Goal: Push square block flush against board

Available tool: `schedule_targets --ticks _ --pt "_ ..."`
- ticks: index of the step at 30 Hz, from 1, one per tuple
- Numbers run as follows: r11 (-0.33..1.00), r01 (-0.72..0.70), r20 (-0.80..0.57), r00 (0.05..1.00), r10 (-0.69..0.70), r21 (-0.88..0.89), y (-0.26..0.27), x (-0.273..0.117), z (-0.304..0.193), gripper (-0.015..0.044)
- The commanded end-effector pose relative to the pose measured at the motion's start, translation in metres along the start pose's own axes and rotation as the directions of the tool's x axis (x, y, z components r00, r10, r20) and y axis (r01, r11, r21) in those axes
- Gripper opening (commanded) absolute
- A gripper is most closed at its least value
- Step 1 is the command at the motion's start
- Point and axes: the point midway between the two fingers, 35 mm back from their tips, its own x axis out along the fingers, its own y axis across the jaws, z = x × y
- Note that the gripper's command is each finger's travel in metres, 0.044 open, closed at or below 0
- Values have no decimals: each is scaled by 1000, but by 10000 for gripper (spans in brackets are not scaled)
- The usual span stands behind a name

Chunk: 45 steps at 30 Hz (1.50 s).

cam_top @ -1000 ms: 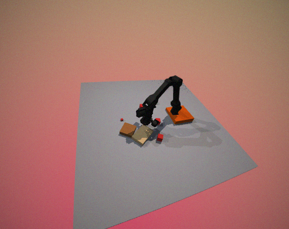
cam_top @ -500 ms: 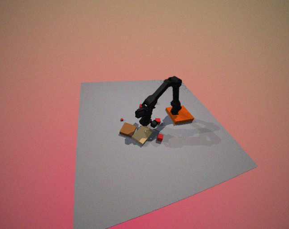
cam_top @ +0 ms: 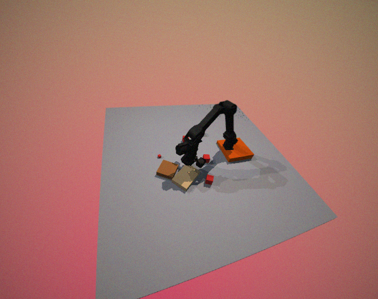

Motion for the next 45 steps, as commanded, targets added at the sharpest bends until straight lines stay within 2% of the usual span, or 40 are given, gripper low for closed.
schedule_targets --ticks 1,45 --pt "1000 1 9 1000 -1 5 -1 -1 6 0" --pt "1000 1 12 1000 -1 6 -1 -3 39 0"
